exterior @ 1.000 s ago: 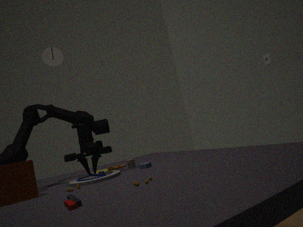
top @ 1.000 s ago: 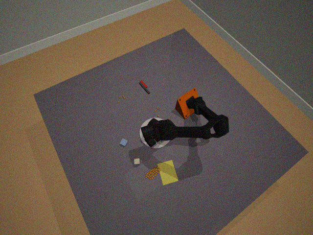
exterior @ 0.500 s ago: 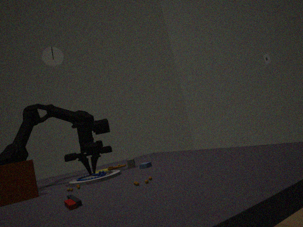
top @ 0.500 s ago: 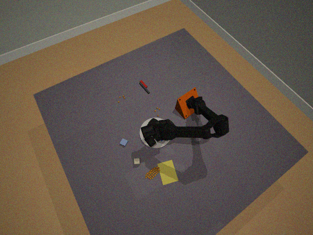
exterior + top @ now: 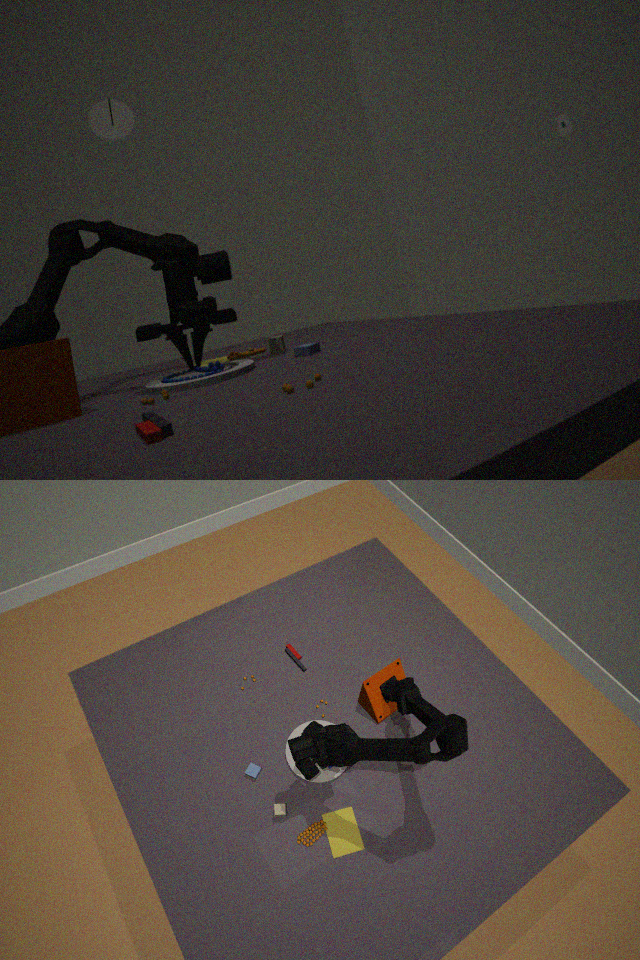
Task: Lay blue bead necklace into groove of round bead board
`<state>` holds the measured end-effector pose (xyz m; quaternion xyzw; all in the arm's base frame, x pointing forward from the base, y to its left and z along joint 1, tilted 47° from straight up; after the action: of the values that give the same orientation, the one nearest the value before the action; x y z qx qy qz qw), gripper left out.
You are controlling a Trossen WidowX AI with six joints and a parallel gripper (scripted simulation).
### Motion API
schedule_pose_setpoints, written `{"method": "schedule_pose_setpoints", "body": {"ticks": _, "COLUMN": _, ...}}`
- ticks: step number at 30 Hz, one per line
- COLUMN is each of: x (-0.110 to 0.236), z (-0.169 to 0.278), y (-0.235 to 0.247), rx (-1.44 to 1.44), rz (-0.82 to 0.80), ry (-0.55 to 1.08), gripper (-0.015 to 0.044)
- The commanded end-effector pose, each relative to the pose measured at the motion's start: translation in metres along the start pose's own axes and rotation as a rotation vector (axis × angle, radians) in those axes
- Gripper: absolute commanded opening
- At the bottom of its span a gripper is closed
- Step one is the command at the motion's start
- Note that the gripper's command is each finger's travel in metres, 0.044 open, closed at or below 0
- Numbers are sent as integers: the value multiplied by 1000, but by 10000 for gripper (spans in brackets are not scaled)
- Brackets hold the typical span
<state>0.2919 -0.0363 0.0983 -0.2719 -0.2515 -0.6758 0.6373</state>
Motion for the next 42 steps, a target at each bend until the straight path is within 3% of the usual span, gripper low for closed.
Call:
{"method": "schedule_pose_setpoints", "body": {"ticks": 1, "x": 5, "z": 0, "y": 0, "rx": -2, "rz": -1, "ry": 3, "gripper": 0}}
{"method": "schedule_pose_setpoints", "body": {"ticks": 30, "x": -3, "z": 18, "y": 25, "rx": -2, "rz": -2, "ry": 4, "gripper": 0}}
{"method": "schedule_pose_setpoints", "body": {"ticks": 42, "x": 0, "z": 19, "y": 25, "rx": 5, "rz": -3, "ry": 0, "gripper": 315}}
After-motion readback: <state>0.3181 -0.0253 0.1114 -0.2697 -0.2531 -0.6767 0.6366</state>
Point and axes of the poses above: the point midway between the two fingers, 35 mm back from their tips, its own x axis back along the fingers, its own y axis across the jaws, z = x × y, the point moved 10 cm from there along x, back along the fingers, and after that the axes turned 3 degrees about -x, right-handed, at the moved point
